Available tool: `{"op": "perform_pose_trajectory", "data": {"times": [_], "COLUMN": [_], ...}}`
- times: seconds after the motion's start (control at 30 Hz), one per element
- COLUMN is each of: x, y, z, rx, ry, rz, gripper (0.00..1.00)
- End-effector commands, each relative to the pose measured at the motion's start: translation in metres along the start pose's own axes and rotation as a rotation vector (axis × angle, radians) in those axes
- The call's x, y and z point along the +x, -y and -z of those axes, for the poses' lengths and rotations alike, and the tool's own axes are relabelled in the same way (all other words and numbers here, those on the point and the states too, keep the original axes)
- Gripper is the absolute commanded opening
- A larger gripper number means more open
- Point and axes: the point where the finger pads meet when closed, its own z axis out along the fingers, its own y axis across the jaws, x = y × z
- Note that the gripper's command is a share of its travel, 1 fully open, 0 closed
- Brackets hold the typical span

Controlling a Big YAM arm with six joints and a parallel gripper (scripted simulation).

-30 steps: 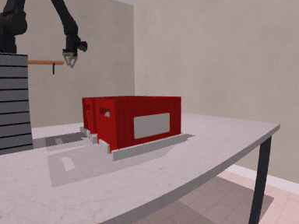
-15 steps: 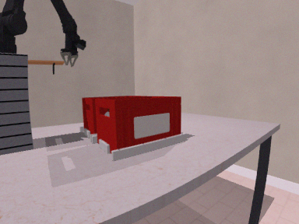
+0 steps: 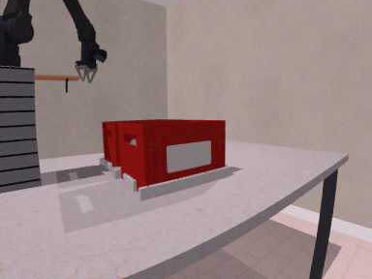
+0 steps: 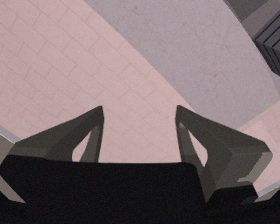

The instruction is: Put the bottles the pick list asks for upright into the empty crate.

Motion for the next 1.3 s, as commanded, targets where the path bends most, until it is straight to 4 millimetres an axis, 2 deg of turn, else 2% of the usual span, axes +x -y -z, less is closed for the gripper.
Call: {"op": "perform_pose_trajectory", "data": {"times": [0.0, 0.43, 0.47, 0.5, 0.6, 0.63, 0.7, 0.73, 0.8, 0.83, 0.9, 0.93, 1.03, 1.2, 1.27], "x": [-0.001, -0.001, -0.007, -0.001, -0.001, -0.007, -0.007, -0.003, -0.002, -0.001, -0.001, -0.012, -0.025, -0.048, -0.048], "y": [-0.013, -0.012, -0.004, -0.011, -0.011, -0.004, -0.004, -0.025, -0.025, -0.011, -0.011, -0.014, -0.005, -0.013, -0.013], "z": [0.011, 0.011, 0.011, 0.011, 0.011, 0.011, 0.011, 0.028, 0.026, 0.011, 0.011, 0.002, -0.012, -0.019, -0.019], "rx": [-0.036, -0.036, -0.041, -0.036, -0.036, -0.041, -0.041, -0.085, -0.078, -0.036, -0.036, -0.033, -0.009, -0.02, -0.02], "ry": [0.0, 0.0, 0.002, 0.0, 0.0, 0.002, 0.002, 0.0, 0.0, 0.0, 0.0, 0.004, 0.004, 0.004, 0.004], "rz": [-0.009, -0.009, -0.031, -0.009, -0.009, -0.031, -0.031, -0.025, -0.021, -0.009, -0.009, 0.024, 0.124, 0.272, 0.272], "gripper": [0.61, 0.61, 0.61, 0.61, 0.61, 0.61, 0.61, 0.61, 0.61, 0.61, 0.61, 0.61, 0.61, 0.61, 0.61]}}
